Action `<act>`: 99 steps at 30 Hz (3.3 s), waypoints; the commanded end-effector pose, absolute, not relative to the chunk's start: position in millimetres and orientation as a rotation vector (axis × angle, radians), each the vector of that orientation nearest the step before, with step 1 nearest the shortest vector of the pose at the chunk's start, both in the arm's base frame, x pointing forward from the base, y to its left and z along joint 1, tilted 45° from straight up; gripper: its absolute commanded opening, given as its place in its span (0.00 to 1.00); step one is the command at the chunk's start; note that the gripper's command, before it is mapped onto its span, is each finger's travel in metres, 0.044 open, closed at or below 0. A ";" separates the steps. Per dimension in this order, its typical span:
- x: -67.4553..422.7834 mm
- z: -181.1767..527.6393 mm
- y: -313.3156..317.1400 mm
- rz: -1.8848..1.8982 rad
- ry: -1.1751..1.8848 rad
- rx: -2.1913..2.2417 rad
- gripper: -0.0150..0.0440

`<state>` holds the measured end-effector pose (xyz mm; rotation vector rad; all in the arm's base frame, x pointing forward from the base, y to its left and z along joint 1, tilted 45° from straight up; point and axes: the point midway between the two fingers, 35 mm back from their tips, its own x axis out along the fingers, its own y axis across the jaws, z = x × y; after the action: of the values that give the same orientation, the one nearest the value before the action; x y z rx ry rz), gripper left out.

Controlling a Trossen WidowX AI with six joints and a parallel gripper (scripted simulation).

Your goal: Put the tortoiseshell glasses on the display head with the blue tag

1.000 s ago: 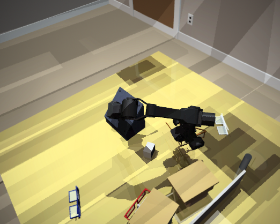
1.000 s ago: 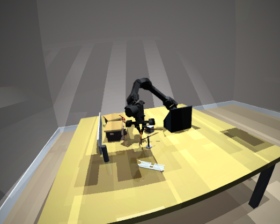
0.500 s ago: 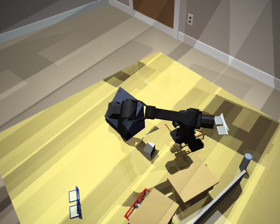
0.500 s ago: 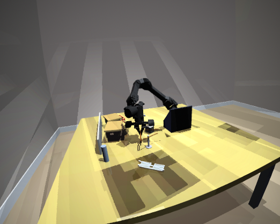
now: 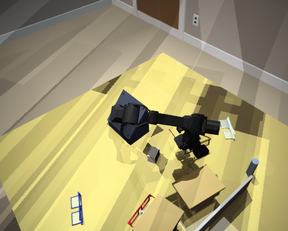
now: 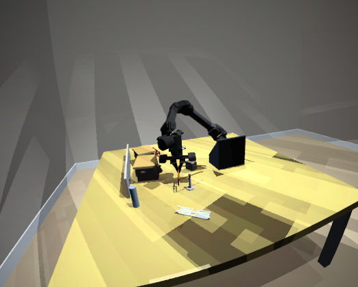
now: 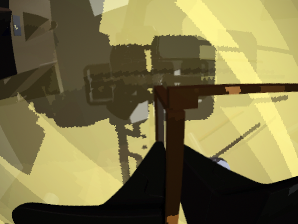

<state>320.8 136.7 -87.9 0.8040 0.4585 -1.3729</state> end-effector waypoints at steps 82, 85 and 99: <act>326.3 -35.9 150.7 -1.367 0.455 0.809 0.25; 322.8 -25.9 161.1 -1.367 0.454 0.809 0.25; 320.1 5.9 161.0 -1.243 0.602 0.649 0.25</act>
<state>321.6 160.3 -10.3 0.7078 0.5429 -1.2992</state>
